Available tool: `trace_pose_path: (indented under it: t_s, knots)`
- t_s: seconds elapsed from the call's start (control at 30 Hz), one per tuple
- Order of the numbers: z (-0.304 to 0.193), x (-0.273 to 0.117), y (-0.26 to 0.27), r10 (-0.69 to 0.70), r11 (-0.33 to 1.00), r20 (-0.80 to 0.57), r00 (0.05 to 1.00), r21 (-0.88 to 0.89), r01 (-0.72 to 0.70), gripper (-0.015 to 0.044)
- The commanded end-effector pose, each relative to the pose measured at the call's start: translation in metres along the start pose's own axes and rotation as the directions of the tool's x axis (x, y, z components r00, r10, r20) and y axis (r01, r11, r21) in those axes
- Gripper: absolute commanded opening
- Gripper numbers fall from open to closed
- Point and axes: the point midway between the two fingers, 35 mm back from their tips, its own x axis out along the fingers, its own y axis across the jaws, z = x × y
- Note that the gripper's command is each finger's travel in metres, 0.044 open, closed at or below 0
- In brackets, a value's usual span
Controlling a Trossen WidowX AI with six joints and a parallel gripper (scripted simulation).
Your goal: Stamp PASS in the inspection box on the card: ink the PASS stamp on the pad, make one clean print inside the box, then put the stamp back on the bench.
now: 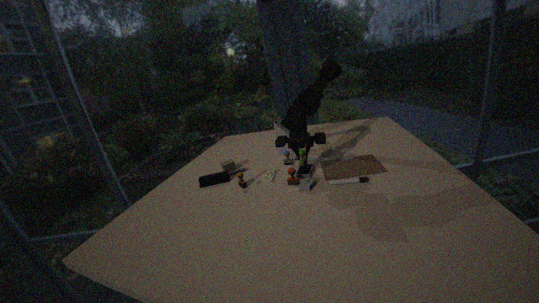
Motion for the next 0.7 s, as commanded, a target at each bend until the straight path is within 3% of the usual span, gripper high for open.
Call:
trace_pose_path:
  t_s: [0.0,0.67]
  knots:
    - [-0.002,0.004,0.0,0.006,1.0,-0.003,1.0,0.009,-0.006,0.0]
    - [-0.003,0.017,0.001,0.008,1.0,-0.003,1.0,0.007,-0.008,0.0]
